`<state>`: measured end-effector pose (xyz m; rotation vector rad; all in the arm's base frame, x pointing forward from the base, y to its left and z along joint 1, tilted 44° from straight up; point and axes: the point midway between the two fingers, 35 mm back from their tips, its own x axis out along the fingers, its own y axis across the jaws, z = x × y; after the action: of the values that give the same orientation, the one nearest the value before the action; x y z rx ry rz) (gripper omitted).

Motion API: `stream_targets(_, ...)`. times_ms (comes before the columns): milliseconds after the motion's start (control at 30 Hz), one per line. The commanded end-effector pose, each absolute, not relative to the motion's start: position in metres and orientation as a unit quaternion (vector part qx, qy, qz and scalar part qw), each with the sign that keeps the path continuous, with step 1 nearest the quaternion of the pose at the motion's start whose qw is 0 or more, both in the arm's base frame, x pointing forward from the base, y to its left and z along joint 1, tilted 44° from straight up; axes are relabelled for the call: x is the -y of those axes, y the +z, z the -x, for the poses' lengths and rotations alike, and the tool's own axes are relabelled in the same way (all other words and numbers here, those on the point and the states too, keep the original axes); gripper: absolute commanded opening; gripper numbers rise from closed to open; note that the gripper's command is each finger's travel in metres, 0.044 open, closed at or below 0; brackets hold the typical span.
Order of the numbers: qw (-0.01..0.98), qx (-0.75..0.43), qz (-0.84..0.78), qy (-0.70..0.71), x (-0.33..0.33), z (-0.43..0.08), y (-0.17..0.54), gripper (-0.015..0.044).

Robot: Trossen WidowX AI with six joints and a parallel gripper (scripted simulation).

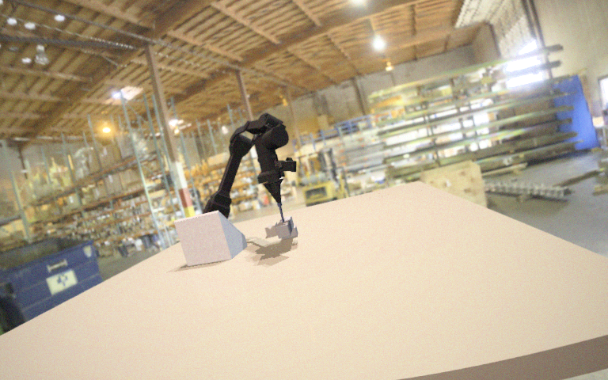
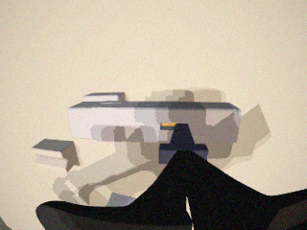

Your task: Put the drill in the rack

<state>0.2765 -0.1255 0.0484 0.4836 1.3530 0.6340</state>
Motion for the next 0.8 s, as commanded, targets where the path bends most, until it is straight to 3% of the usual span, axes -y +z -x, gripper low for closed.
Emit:
stream_targets(0, 0.707, -0.608, -0.22, 0.285, 0.1226, -0.277, 0.0461, 0.0)
stream_targets(767, 0.707, -0.608, -0.22, 0.286, 0.1142, -0.2773, 0.0394, 0.0)
